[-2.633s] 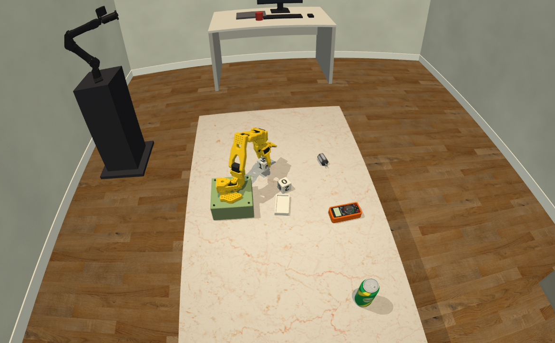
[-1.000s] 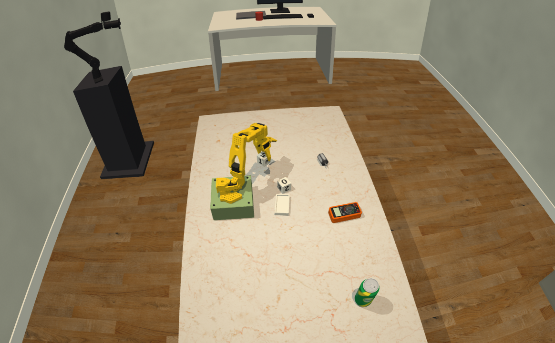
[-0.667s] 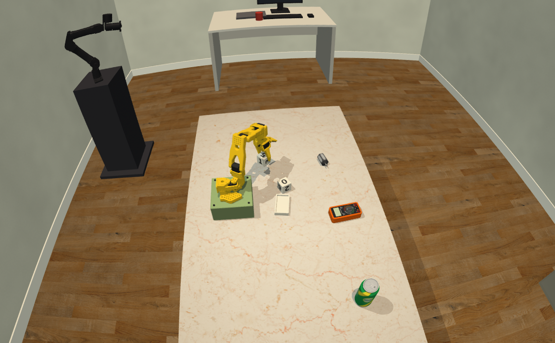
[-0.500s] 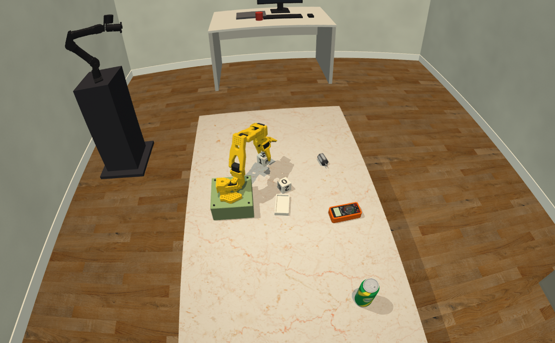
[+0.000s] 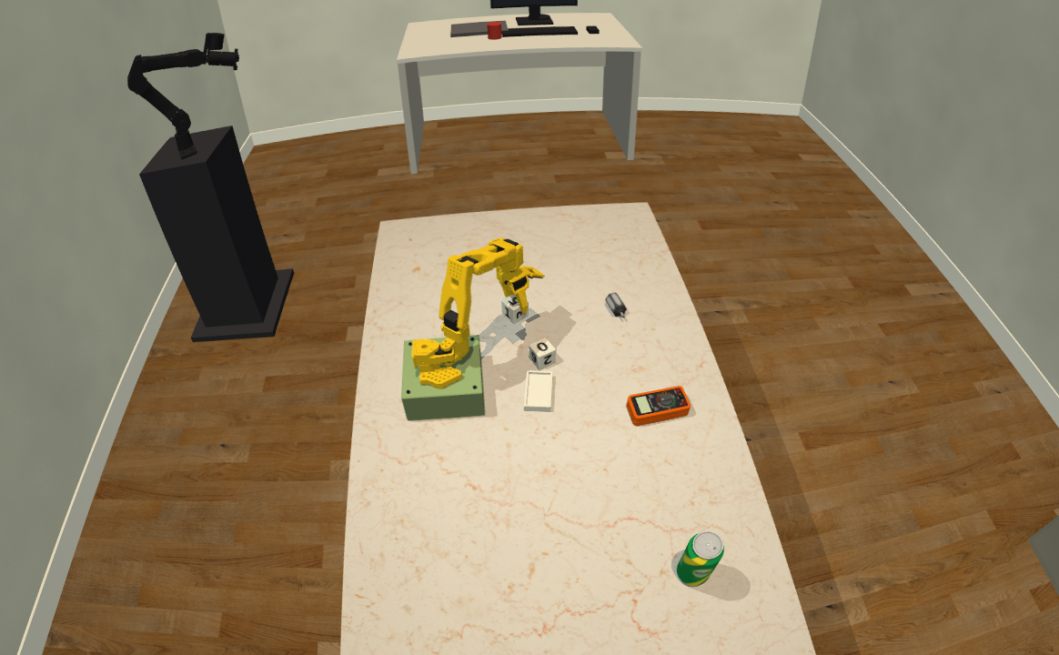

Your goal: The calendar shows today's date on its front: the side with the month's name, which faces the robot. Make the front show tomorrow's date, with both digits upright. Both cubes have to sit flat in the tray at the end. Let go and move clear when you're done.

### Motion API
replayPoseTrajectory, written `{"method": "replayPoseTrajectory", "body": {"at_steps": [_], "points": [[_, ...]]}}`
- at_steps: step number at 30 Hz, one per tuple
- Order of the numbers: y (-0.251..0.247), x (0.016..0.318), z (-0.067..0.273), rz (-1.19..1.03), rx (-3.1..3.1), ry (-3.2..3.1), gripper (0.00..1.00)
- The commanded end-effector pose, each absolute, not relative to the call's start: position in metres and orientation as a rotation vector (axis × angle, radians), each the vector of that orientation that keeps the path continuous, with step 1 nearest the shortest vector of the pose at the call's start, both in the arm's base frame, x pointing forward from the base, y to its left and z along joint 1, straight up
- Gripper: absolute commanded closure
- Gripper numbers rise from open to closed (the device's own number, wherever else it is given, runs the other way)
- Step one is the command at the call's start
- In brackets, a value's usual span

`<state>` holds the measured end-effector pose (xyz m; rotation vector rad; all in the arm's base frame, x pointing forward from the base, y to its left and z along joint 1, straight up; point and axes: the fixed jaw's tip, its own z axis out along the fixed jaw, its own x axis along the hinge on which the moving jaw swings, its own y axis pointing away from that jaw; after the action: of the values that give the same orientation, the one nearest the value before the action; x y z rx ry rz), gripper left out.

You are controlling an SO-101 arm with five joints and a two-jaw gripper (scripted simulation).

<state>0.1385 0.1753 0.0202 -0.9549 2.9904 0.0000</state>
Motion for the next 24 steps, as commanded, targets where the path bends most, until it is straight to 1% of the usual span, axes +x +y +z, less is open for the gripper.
{"method": "replayPoseTrajectory", "body": {"at_steps": [1,7,12,15,17,24], "points": [[0.166,0.151,0.024,0.02,-0.835,3.006,1.0],[0.126,0.182,0.024,0.016,-0.486,3.08,1.0],[0.087,0.2,0.024,0.012,-0.18,3.112,1.0],[0.065,0.206,0.024,0.011,-0.017,3.117,1.0],[0.065,0.206,0.024,0.011,-0.017,3.117,1.0],[0.031,0.211,0.024,0.007,0.236,3.107,1.0]]}}
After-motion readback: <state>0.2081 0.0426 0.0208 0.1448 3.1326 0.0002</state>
